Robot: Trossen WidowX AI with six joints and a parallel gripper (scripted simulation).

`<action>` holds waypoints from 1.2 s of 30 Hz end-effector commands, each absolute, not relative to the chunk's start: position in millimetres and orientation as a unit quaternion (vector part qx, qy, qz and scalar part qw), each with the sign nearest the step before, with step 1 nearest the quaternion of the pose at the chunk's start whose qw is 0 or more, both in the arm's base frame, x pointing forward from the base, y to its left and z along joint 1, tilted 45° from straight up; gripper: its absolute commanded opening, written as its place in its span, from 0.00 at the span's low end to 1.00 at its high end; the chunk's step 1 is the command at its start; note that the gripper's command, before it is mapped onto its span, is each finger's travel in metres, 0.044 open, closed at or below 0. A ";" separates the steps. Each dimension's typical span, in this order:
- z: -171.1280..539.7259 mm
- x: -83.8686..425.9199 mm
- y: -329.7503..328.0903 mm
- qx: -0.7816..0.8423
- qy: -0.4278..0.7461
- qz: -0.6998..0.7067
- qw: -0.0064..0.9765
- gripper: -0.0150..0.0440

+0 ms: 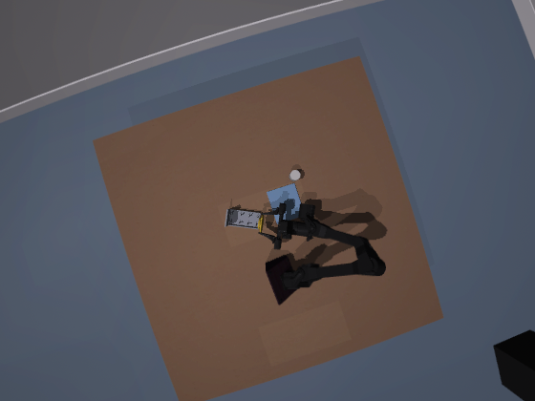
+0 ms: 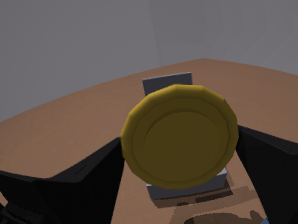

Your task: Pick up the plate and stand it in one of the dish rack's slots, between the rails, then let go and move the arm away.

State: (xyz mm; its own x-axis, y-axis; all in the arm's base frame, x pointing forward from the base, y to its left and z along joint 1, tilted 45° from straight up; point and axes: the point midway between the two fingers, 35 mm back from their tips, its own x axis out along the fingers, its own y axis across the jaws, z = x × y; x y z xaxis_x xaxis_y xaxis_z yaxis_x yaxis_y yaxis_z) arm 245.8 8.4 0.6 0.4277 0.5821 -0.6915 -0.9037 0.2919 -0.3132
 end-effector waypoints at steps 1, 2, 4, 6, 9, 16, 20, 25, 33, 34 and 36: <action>3.6 245.6 8.8 -0.362 0.209 0.483 0.770 0.25; 3.6 245.6 8.8 -0.362 0.209 0.483 0.770 0.25; 3.6 245.6 8.8 -0.362 0.209 0.483 0.770 0.25; 3.6 245.6 8.8 -0.362 0.209 0.483 0.770 0.25; 3.2 245.9 9.2 -0.362 0.209 0.483 0.769 0.25; -6.7 252.8 17.6 -0.360 0.215 0.482 0.769 0.25; -8.4 254.6 19.3 -0.361 0.215 0.482 0.769 0.25; -14.1 260.5 25.7 -0.363 0.212 0.482 0.769 0.25; -21.1 266.2 33.1 -0.364 0.210 0.482 0.769 0.25; -21.9 266.9 34.1 -0.364 0.210 0.482 0.769 0.25; -22.2 267.1 34.4 -0.364 0.210 0.482 0.769 0.25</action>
State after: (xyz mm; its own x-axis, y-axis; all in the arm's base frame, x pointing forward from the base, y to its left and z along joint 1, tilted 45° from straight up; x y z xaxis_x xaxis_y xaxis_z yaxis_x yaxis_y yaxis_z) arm 266.8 32.8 -19.8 0.4496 0.5888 -0.6717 -0.8926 0.2682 -0.3623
